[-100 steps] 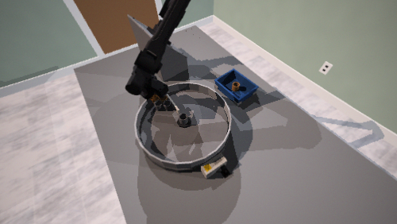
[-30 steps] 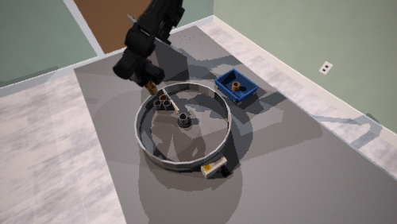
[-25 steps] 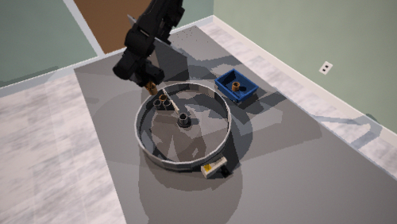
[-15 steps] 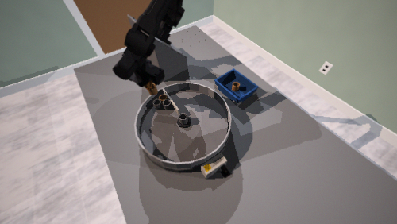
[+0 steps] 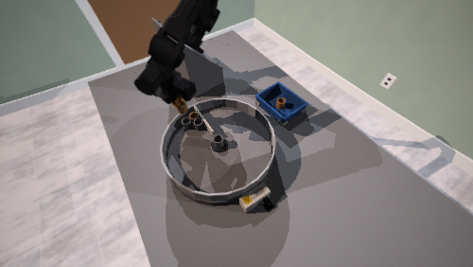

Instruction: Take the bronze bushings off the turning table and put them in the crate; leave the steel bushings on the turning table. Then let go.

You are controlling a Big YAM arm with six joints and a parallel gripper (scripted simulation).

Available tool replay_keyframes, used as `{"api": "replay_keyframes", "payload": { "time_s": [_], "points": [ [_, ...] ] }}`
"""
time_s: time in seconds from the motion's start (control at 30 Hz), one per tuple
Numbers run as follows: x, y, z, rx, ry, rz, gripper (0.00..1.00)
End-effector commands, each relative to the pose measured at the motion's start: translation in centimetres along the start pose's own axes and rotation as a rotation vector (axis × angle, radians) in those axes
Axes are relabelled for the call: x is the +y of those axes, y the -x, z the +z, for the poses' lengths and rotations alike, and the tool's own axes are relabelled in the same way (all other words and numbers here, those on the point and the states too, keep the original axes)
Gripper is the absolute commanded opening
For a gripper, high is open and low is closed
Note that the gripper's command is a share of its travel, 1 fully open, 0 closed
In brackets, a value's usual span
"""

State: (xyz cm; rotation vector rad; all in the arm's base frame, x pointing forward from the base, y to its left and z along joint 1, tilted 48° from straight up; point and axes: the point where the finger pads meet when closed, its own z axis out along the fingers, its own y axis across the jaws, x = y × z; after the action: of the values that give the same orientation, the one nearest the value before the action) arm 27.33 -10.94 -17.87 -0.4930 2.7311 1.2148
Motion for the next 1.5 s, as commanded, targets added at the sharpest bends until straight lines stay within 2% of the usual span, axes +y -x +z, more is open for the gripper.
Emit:
{"api": "replay_keyframes", "payload": {
  "time_s": [0.0,0.23,0.33,0.6,0.63,0.67,0.9,1.1,1.17,1.2,1.23,1.4,1.43,1.47],
  "points": [
    [-1.0,0.9,-1.2,-0.013,-0.03,-0.024,0.0],
    [-0.9,0.9,-1.2,-0.012,-0.03,-0.025,0.0],
    [0.2,1.0,-0.8,-0.002,-0.02,-0.021,0.0],
    [1.2,1.8,-0.7,-0.008,-0.028,-0.021,0.0],
    [0.1,3.3,-1.9,-0.021,-0.056,-0.038,0.0],
    [2.0,2.3,-0.7,-0.008,-0.026,-0.019,0.0],
    [6.1,4.7,-0.5,-0.008,-0.021,-0.019,0.0],
    [11.3,7.4,-0.4,-0.002,-0.005,-0.008,0.0],
    [11.3,7.4,-0.4,-0.002,-0.005,-0.008,0.0],
    [11.8,8.6,-0.7,-0.011,-0.017,-0.02,0.0],
    [13.2,8.4,-0.3,-0.002,-0.004,-0.007,0.0],
    [18.0,11.2,-0.3,-0.001,-0.001,-0.005,0.0],
    [17.7,12.9,-1.0,-0.018,-0.018,-0.029,0.0],
    [18.4,13.6,-1.1,-0.021,-0.02,-0.033,0.0]
  ]
}}
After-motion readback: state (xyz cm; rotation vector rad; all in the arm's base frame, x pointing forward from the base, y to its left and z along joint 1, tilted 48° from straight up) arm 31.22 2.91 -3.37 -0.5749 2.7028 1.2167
